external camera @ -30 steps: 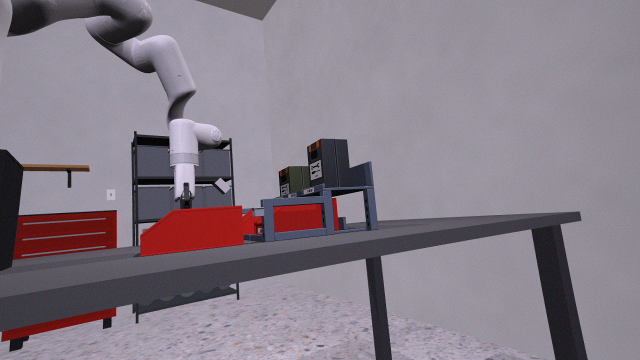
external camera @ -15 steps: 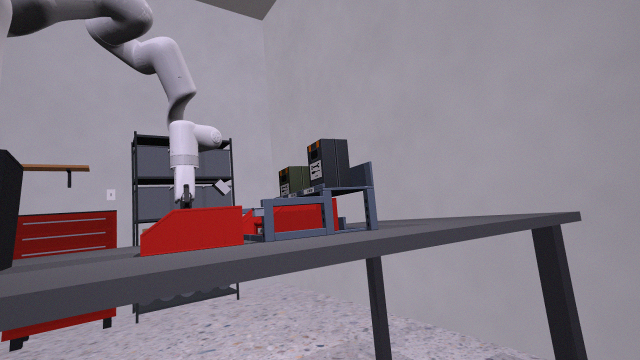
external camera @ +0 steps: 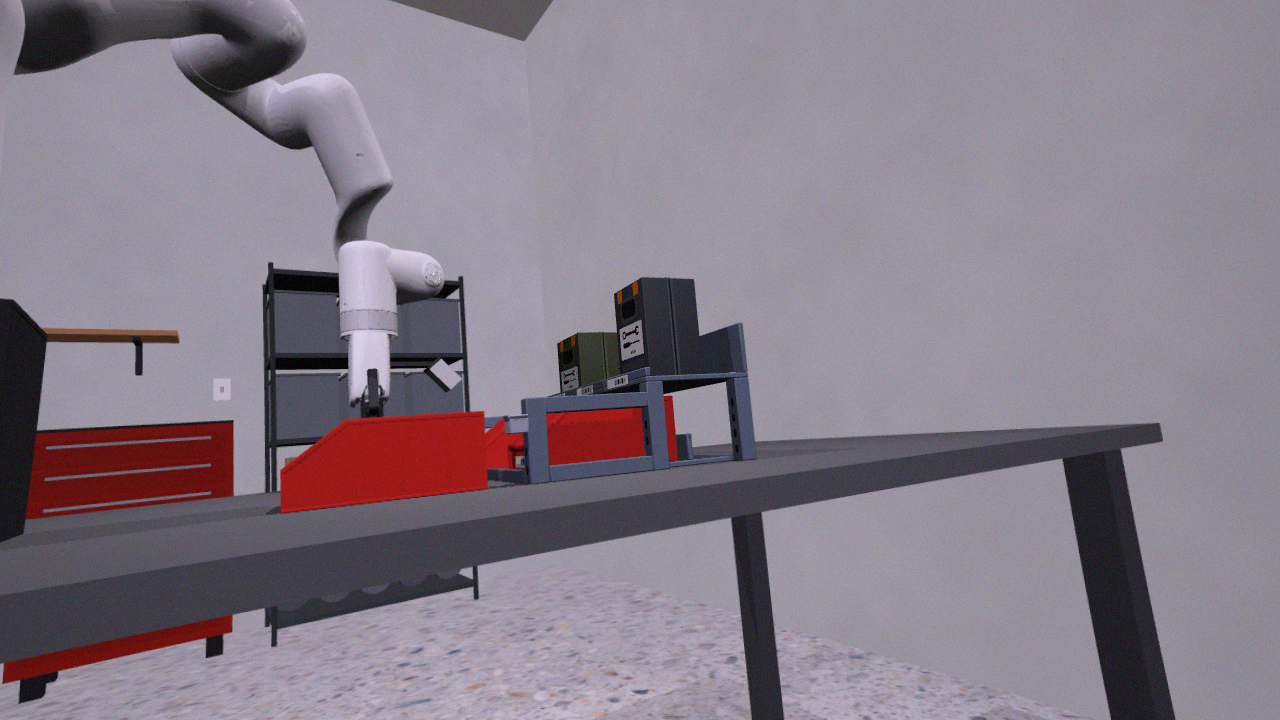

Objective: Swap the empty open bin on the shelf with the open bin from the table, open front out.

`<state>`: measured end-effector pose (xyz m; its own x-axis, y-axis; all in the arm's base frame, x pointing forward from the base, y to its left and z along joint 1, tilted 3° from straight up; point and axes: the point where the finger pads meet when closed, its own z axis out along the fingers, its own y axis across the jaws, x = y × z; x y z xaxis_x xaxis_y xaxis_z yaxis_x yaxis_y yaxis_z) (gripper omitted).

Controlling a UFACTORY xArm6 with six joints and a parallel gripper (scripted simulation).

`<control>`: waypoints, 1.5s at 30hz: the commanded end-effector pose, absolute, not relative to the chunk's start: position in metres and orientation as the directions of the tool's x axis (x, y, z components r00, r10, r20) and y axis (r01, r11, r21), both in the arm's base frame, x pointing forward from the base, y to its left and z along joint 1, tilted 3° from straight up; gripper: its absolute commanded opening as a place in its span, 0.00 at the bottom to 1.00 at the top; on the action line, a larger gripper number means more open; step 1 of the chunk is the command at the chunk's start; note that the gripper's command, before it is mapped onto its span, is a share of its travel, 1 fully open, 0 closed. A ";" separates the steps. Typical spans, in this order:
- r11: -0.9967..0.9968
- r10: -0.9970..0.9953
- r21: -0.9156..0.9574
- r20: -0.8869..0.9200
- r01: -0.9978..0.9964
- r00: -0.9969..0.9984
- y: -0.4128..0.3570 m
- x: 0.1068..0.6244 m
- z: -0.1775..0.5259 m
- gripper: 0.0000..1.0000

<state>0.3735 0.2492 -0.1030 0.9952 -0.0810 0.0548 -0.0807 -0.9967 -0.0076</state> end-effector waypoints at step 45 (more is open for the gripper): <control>-0.997 -0.081 -0.010 0.057 -0.081 0.995 0.250 0.373 -0.072 0.00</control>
<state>0.3720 0.2492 -0.0746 0.9952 -0.0809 0.0550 -0.0806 -0.9967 -0.0077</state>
